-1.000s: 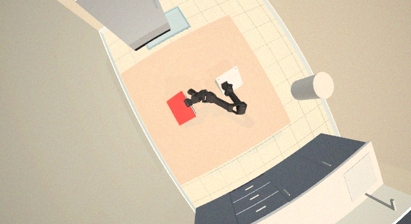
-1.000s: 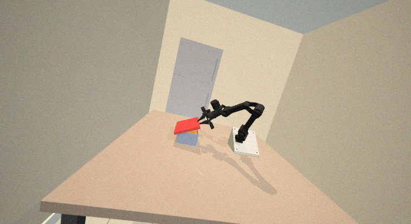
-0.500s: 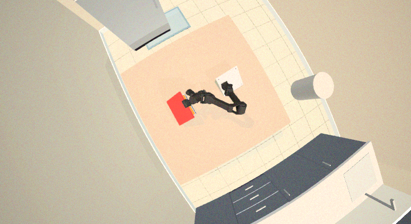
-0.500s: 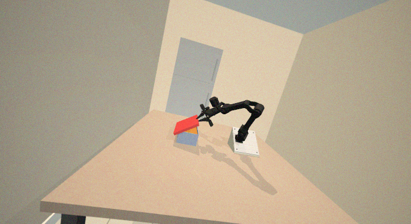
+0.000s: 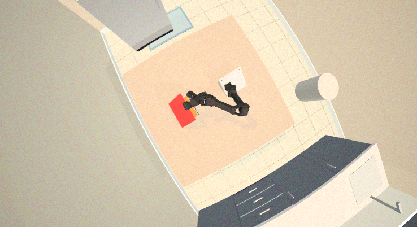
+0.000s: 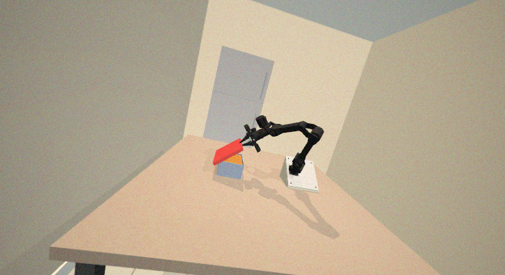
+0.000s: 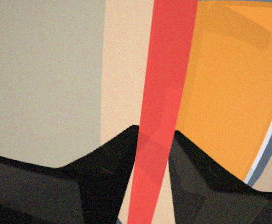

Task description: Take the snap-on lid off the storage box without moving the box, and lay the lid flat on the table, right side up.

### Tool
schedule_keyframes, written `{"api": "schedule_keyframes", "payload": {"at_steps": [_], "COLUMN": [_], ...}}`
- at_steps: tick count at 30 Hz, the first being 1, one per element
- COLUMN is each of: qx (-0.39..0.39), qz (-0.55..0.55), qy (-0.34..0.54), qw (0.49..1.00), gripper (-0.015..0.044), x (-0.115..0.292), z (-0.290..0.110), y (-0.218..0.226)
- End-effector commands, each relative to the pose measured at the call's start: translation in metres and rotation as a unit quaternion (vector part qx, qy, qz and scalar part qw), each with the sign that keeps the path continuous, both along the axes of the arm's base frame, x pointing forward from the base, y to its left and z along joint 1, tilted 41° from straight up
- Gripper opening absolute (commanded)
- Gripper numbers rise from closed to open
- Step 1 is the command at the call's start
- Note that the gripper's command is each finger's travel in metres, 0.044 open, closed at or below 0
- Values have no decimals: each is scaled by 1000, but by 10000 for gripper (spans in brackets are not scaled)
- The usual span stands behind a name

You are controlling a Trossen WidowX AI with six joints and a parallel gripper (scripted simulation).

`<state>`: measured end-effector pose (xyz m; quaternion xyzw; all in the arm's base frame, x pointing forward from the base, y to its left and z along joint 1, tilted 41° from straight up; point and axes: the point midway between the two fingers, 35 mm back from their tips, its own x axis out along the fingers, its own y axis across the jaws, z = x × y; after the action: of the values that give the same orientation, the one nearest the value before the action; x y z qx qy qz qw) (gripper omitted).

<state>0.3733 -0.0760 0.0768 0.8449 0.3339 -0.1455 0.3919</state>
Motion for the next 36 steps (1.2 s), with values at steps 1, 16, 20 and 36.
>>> {"api": "schedule_keyframes", "payload": {"at_steps": [1, 16, 20, 36], "qx": [-4, -4, -4, -4], "qz": [-2, -2, -2, -2], "qy": [-6, -6, -6, -6], "qw": [1000, 1000, 1000, 1000], "gripper": [0, 0, 0, 0], "x": [4, 5, 6, 6], "z": [7, 22, 26, 42], "y": [-6, -19, -22, -36]}}
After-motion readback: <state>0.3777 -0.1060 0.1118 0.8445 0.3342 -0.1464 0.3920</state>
